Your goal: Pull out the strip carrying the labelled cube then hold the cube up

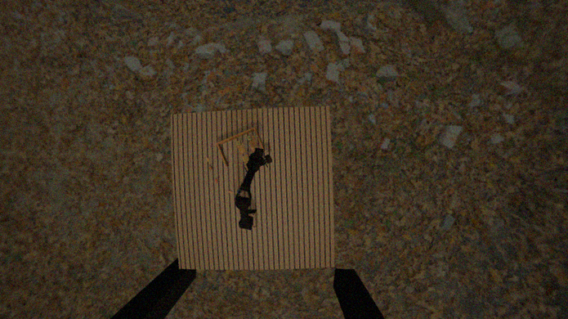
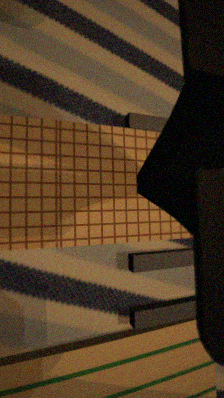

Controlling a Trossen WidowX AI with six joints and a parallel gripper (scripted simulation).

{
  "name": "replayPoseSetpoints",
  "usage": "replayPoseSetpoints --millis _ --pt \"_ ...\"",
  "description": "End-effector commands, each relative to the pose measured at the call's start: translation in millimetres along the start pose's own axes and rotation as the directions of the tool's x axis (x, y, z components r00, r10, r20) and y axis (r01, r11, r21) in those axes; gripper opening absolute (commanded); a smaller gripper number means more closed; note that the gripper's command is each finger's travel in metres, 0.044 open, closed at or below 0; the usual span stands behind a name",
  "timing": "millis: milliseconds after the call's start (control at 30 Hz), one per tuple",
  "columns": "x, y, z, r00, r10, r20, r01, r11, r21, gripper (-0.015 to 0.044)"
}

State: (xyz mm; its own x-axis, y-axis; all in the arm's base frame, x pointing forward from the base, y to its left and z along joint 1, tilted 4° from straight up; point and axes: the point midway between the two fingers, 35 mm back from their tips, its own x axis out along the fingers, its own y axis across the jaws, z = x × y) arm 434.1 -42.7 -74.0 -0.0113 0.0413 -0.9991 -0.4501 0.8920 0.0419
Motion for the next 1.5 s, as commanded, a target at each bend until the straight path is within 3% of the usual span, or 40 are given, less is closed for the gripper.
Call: replayPoseSetpoints --millis 0,1467 --pt "4 -1 -6 1.000 0.001 -0.007 -0.001 1.000 0.004 0.0000" --pt "6 0 -72 1.000 0.001 -0.012 -0.001 1.000 0.004 0.0000"
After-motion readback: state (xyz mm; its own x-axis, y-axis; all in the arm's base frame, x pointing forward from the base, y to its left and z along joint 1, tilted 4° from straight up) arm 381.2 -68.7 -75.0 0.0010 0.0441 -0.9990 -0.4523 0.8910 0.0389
